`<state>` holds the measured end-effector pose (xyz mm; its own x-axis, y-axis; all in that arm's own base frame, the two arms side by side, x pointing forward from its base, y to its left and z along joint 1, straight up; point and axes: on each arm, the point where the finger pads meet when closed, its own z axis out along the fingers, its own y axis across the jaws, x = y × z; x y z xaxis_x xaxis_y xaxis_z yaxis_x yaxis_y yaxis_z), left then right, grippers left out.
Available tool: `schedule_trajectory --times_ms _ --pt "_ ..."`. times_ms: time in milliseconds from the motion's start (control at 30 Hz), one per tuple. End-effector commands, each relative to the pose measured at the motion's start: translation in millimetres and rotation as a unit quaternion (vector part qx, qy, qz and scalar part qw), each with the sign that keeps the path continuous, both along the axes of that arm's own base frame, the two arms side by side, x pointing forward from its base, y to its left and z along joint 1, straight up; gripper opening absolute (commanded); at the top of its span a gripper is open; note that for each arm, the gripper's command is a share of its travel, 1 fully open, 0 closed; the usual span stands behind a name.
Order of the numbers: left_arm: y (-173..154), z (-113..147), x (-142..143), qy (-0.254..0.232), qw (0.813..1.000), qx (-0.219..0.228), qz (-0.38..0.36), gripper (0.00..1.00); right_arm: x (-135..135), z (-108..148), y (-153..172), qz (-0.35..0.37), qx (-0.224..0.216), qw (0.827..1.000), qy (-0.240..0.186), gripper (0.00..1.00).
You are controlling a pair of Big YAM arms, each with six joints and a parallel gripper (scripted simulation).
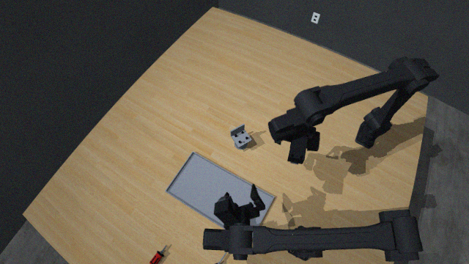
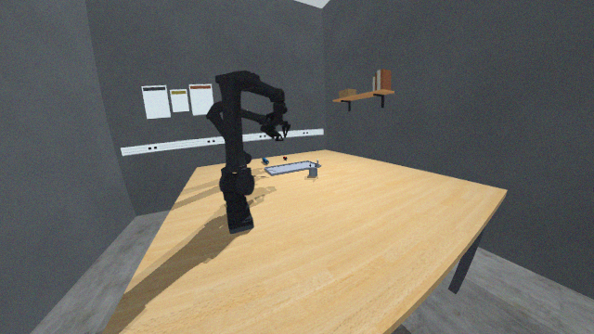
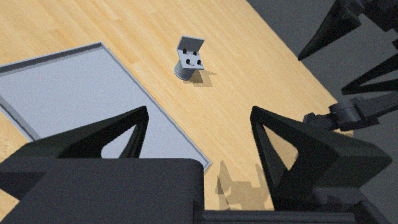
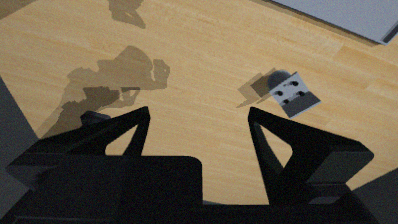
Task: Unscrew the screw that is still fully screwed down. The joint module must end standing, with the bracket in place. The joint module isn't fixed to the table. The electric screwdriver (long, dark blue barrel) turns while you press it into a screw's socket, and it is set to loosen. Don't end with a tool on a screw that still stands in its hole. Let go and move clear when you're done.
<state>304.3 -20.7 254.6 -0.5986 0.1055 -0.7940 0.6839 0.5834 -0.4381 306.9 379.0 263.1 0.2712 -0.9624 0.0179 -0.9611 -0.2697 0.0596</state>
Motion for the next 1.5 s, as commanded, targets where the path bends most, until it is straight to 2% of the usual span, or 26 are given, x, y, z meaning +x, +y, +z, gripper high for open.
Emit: schedule_trajectory --times_ms 0,533,567,1100,1133,1467 --pt "0.5 2.8 1.1 -0.004 1.0 0.001 0.0 1.0 0.4 5.0 0.5 0.0 0.005 1.0 -0.004 1.0" --pt "0.5 2.8 1.1 -0.004 1.0 0.001 0.0 1.0 0.4 5.0 0.5 0.0 0.005 1.0 -0.004 1.0" --pt "3.1 12.1 6.2 -0.015 1.0 0.007 0.0 0.82 4.1 14.3 5.1 0.0 0.015 1.0 -0.012 1.0" --pt "3.1 12.1 6.2 -0.015 1.0 0.007 0.0 0.82 4.1 14.3 5.1 0.0 0.015 1.0 -0.012 1.0" --pt "3.1 12.1 6.2 -0.015 1.0 0.007 0.0 0.65 4.1 14.3 5.1 0.0 0.015 1.0 -0.012 1.0" --pt "3.1 12.1 6.2 -0.015 1.0 0.007 0.0 0.65 4.1 14.3 5.1 0.0 0.015 1.0 -0.012 1.0"
